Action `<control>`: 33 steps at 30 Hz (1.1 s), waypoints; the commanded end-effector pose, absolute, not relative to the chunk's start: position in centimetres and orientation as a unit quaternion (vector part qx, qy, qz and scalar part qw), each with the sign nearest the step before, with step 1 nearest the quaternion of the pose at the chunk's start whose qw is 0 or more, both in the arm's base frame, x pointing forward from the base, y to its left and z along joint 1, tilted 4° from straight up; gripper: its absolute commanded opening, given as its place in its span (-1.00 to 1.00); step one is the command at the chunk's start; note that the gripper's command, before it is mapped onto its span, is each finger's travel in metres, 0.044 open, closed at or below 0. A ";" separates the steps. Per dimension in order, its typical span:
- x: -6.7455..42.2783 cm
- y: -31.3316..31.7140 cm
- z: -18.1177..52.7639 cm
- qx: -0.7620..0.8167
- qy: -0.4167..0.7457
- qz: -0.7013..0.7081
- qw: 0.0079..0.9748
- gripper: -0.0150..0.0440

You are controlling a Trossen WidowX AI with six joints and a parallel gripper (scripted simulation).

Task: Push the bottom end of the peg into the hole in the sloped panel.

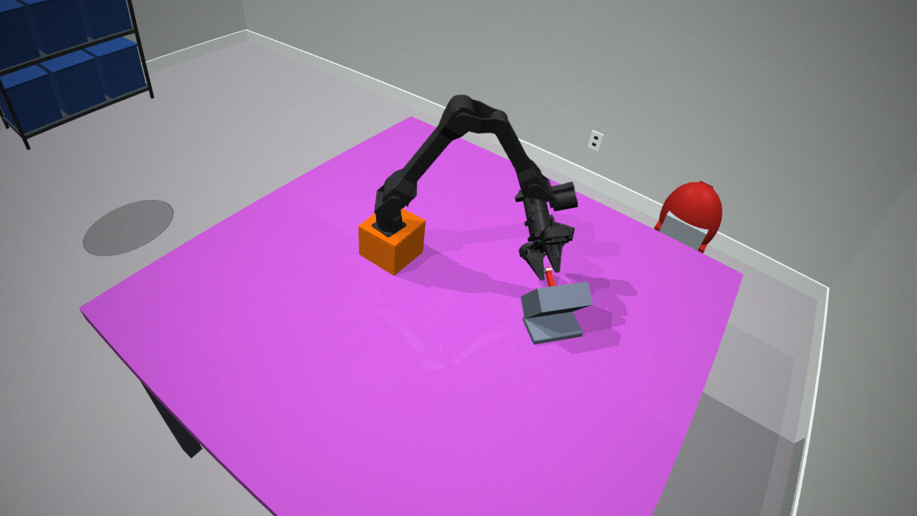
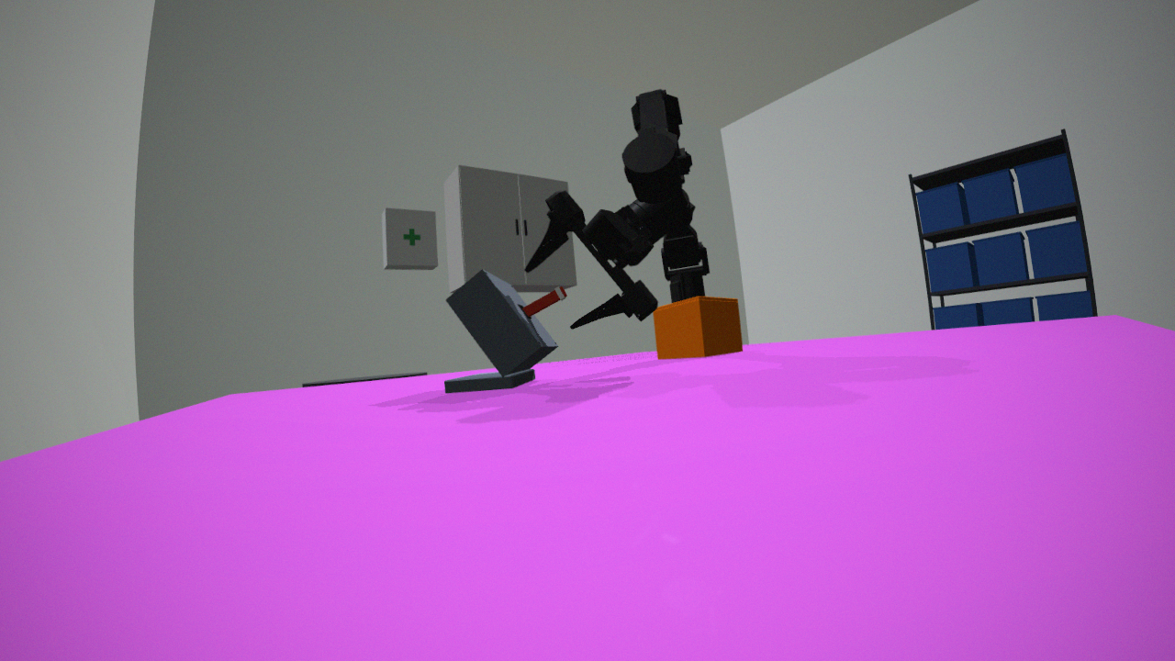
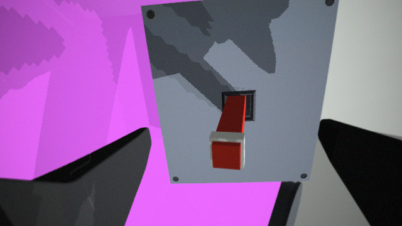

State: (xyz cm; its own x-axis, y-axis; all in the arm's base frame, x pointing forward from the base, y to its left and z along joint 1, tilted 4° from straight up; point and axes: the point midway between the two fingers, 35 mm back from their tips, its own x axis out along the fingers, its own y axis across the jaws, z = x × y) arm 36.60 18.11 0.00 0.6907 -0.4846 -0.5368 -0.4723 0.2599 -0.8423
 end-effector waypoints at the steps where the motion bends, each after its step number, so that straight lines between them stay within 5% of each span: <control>1: 36.3 18.8 0.9 -0.604 0.389 -0.008 0.696 1.00; 33: 32.1 21.6 2.9 -0.607 0.391 -0.004 0.692 1.00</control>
